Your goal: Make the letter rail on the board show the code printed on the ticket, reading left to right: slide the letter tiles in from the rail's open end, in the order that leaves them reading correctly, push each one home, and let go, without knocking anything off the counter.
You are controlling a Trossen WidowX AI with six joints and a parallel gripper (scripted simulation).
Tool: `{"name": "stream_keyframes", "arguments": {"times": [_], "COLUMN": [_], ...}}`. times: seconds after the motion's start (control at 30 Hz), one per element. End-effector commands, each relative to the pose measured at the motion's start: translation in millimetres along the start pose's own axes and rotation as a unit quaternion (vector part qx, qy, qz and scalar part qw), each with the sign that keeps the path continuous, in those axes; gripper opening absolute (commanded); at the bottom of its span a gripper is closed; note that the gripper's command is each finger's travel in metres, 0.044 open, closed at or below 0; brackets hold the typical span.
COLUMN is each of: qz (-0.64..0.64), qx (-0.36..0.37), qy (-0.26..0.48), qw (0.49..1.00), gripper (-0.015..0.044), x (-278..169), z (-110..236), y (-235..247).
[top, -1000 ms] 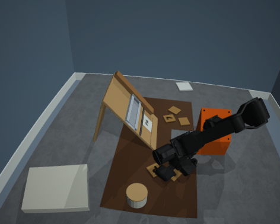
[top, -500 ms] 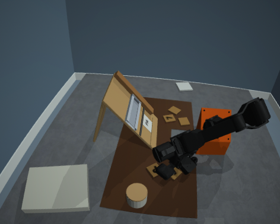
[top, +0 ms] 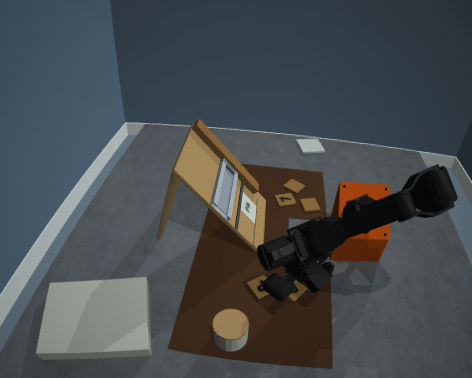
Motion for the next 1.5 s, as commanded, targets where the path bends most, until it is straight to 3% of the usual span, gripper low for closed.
{"name": "stream_keyframes", "arguments": {"times": [0.0, 0.53, 1.0, 1.47], "qz": [0.005, -0.011, -0.23, -0.438], "qx": [-0.003, -0.003, -0.074, -0.159], "qy": [-0.002, 0.002, 0.036, 0.037], "qw": [1.0, 1.0, 0.97, 0.884], "gripper": [0.0, 0.0, 0.0, 0.0], "x": [1, -3, -29, -56], "z": [3, 5, 14, 28], "y": [-1, 1, -21, -42]}}
Point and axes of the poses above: the point midway between the two fingers, 35 mm back from their tips, its own z axis back along the fingers, its own y axis across the jaws, x = y × z, the point moved 2 cm from there along z, back along the fingers, and after that the axes turned 8 degrees about -z, right-handed, at the moved point
